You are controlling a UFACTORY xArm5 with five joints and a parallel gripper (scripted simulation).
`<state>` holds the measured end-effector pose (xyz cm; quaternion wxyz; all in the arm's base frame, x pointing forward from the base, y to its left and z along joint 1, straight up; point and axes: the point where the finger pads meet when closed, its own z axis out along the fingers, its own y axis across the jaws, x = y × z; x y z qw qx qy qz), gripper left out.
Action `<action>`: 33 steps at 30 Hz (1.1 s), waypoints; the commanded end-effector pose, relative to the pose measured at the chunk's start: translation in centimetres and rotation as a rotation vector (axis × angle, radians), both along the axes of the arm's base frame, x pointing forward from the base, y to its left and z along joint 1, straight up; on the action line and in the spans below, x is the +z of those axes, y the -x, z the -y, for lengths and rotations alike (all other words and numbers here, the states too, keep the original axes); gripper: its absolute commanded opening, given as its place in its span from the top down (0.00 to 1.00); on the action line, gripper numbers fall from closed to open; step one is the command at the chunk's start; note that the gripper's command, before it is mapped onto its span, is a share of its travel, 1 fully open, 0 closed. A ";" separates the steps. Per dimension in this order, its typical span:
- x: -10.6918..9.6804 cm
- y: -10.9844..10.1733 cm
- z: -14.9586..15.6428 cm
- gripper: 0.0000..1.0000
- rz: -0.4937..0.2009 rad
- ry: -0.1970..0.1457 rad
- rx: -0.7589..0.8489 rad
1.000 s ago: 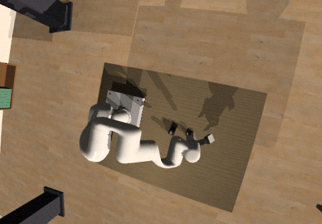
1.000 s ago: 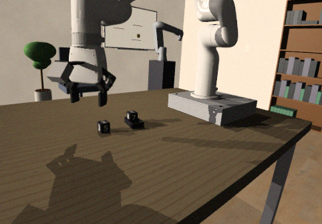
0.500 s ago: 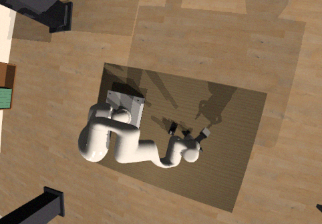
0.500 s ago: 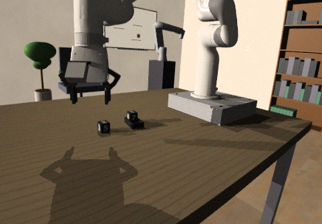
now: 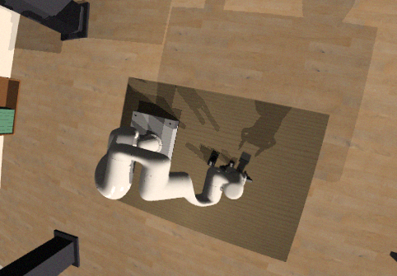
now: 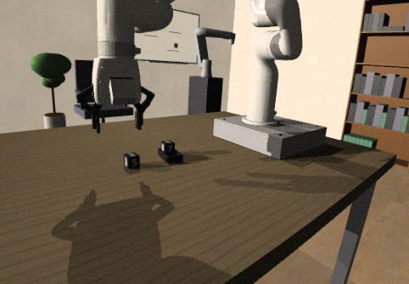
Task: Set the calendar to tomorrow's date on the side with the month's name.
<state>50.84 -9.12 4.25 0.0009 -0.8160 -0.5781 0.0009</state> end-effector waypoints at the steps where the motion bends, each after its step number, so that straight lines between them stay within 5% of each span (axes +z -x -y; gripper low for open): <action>1: 0.2 0.1 0.0 0.00 0.006 0.001 0.166; 33: 0.3 1.7 -0.3 0.00 0.005 0.001 1.010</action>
